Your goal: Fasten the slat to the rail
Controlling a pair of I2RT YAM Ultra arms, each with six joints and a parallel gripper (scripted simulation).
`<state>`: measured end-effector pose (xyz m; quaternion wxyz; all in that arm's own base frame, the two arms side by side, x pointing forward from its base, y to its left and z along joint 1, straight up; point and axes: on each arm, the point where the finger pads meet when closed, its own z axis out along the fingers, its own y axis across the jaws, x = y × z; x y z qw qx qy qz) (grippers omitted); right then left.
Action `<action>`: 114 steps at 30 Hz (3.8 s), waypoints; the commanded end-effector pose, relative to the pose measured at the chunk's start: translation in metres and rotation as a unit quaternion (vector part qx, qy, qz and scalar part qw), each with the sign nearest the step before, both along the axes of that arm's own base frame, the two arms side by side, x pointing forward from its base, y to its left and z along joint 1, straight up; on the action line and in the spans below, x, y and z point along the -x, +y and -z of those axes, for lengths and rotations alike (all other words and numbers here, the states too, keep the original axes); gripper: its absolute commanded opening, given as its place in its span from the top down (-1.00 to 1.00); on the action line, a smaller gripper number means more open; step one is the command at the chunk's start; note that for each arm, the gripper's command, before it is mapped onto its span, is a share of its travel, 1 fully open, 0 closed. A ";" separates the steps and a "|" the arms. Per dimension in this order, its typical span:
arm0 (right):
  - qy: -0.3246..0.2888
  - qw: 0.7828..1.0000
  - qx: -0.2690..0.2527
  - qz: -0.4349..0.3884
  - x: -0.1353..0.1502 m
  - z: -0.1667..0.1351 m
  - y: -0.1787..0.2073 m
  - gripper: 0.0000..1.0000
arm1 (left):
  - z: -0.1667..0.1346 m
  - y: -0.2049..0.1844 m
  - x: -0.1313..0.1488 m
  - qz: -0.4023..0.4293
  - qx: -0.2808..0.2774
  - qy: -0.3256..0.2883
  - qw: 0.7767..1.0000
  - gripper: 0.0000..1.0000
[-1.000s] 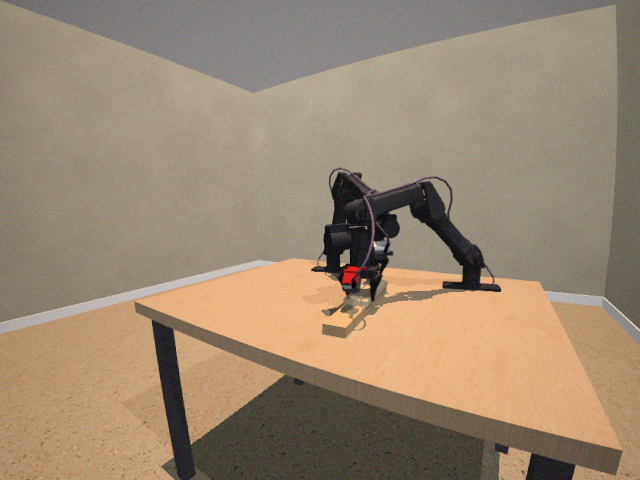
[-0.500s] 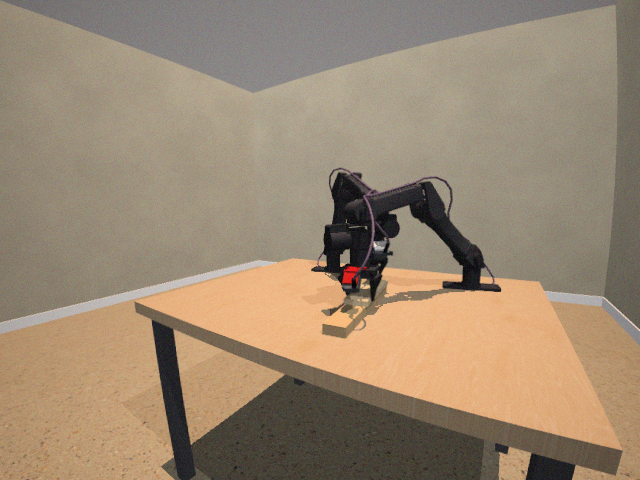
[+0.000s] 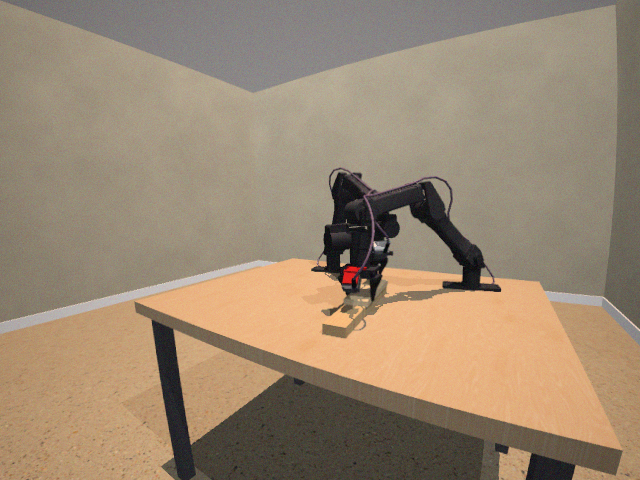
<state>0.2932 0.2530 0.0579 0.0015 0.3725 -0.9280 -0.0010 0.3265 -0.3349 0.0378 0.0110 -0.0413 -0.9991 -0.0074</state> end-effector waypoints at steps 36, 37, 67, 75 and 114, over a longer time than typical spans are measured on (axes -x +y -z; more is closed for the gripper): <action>-0.002 0.813 -0.005 0.583 -0.001 -0.004 0.001 0.75 | -0.006 -0.001 -0.002 0.000 0.005 -0.006 1.000 -0.45; -0.002 0.801 -0.005 0.599 -0.001 -0.004 0.001 0.75 | -0.006 -0.001 -0.002 0.000 0.005 -0.006 1.000 -0.45; 0.000 0.551 -0.004 0.834 -0.001 -0.003 0.001 0.75 | -0.006 -0.001 -0.002 0.000 0.005 -0.006 1.000 -0.45; 0.000 0.551 -0.004 0.834 -0.001 -0.003 0.001 0.75 | -0.006 -0.001 -0.002 0.000 0.005 -0.006 1.000 -0.45; 0.001 0.553 -0.003 0.833 -0.001 -0.004 0.001 0.32 | -0.006 -0.001 -0.001 0.000 0.005 -0.005 1.000 -0.45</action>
